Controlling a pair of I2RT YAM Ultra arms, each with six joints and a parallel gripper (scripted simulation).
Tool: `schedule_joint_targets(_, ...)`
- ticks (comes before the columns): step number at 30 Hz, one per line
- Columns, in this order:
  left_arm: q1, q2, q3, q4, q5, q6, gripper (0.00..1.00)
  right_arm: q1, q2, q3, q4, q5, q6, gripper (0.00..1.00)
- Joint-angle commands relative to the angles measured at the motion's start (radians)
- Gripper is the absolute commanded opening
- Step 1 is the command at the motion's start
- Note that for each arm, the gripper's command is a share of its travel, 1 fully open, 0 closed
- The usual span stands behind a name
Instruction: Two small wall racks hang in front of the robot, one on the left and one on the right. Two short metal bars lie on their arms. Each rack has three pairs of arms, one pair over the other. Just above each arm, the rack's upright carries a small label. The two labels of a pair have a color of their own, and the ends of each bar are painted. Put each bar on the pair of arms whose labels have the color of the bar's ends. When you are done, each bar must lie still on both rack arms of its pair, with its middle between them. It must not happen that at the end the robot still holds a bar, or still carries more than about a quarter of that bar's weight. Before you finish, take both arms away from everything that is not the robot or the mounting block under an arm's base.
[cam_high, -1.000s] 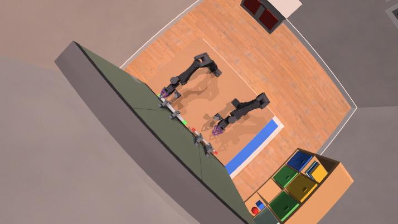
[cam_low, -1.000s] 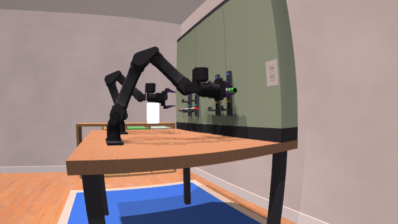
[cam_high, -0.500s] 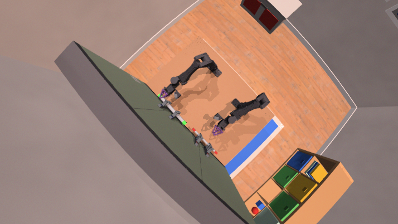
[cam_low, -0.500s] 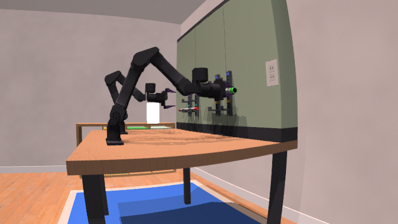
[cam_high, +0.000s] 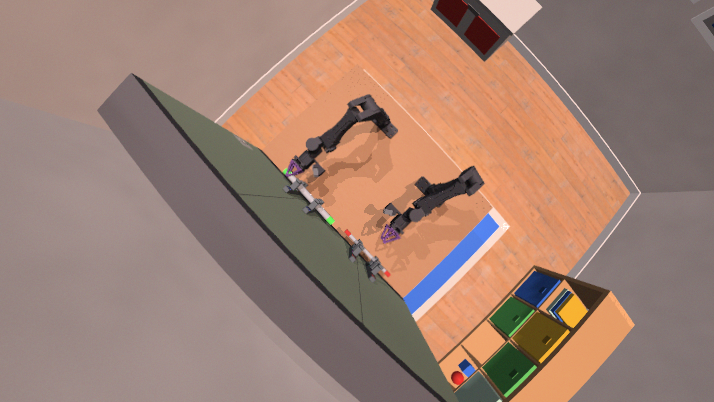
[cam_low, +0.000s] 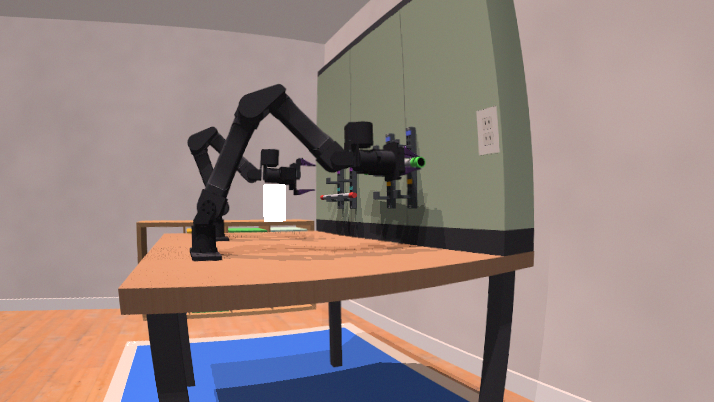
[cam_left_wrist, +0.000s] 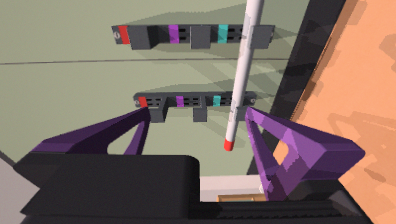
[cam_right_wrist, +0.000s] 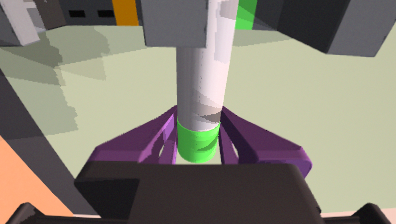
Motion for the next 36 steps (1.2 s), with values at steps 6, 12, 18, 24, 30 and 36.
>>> schedule_joint_targets(6,0.011,-0.020,0.008,0.003,0.004,0.000,1.00,0.005,0.011,-0.008,0.000,0.001,0.029,0.33)
schedule_joint_targets(12,0.011,-0.020,0.008,0.003,0.004,0.000,1.00,0.005,0.012,-0.008,0.000,0.001,0.029,0.44)
schedule_joint_targets(18,0.011,-0.020,0.008,0.003,0.004,0.000,1.00,0.005,0.013,-0.007,0.000,0.001,0.029,0.58)
schedule_joint_targets(24,0.011,-0.020,0.008,0.003,0.004,0.000,1.00,0.005,0.013,-0.007,0.000,0.001,0.029,0.66)
schedule_joint_targets(30,0.011,-0.020,0.008,0.003,0.004,0.000,1.00,0.005,0.013,-0.007,0.000,0.002,0.029,0.80)
schedule_joint_targets(36,0.011,-0.020,0.008,0.003,0.004,0.000,1.00,0.005,0.013,-0.007,0.000,0.002,0.029,0.93)
